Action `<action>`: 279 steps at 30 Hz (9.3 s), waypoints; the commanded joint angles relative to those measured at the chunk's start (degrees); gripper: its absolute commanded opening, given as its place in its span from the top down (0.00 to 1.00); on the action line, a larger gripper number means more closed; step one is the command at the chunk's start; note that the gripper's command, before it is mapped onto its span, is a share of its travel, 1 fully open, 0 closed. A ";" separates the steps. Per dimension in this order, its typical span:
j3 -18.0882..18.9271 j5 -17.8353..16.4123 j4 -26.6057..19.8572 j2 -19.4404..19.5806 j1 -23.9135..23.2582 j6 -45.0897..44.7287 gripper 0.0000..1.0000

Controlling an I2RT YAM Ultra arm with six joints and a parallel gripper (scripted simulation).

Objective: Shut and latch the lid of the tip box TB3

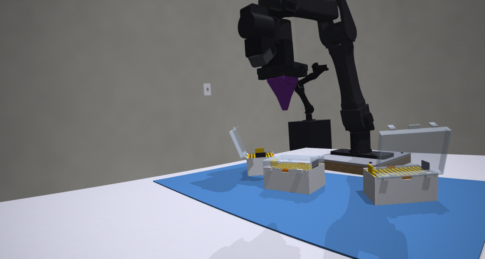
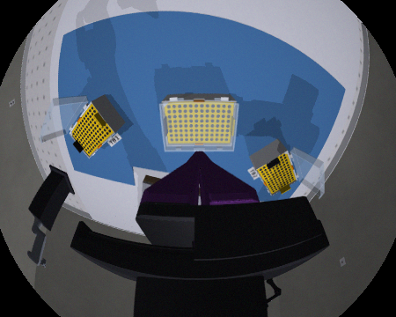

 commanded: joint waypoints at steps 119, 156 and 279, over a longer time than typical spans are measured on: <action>-36.63 0.00 26.17 -10.89 -2.34 -2.33 1.00; -38.26 0.00 28.51 -10.19 -2.32 -2.30 1.00; -36.71 0.00 26.28 -10.87 -2.34 -2.33 1.00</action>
